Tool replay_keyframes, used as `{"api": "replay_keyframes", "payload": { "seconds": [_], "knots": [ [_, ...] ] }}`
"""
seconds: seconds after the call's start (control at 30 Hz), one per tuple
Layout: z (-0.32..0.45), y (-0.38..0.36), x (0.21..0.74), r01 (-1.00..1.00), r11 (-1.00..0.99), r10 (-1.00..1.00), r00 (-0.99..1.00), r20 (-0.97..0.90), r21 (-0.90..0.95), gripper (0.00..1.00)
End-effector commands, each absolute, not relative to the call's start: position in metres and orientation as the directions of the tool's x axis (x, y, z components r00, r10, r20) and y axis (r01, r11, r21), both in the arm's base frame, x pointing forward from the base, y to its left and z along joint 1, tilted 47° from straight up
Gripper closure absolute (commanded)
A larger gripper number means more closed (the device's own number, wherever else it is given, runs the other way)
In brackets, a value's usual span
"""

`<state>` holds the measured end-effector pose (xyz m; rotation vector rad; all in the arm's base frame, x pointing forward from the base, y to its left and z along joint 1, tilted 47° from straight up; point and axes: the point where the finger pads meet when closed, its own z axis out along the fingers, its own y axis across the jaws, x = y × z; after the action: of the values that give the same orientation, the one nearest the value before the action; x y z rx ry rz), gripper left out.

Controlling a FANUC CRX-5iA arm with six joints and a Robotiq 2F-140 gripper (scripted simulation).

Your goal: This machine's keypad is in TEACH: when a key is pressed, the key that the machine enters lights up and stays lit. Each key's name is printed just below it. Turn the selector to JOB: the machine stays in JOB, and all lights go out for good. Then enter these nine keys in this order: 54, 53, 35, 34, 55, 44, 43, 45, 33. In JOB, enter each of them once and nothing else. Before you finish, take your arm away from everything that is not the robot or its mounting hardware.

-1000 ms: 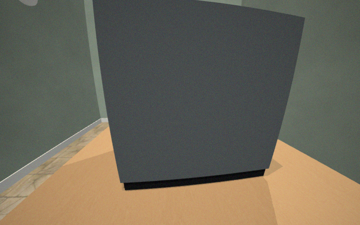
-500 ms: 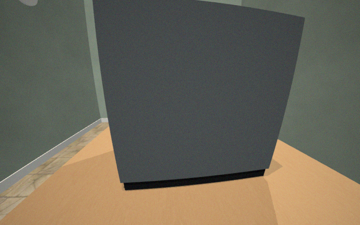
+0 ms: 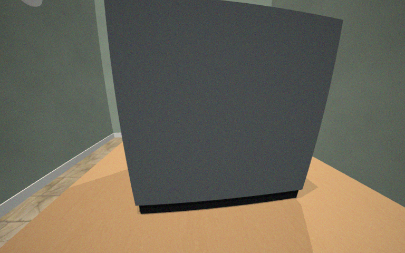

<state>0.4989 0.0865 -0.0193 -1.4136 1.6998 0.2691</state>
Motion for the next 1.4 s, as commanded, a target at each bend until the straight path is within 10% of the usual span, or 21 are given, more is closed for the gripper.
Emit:
{"api": "replay_keyframes", "payload": {
  "seconds": [0.0, 1.37],
  "knots": [
    [-0.019, 0.086, 0.499, -0.876, 0.328, -0.684, 0.038, -0.728, -0.354, 1.0],
    [0.0, 0.065, 0.483, -0.876, 0.328, -0.684, 0.038, -0.728, -0.354, 1.0]
  ]
}}
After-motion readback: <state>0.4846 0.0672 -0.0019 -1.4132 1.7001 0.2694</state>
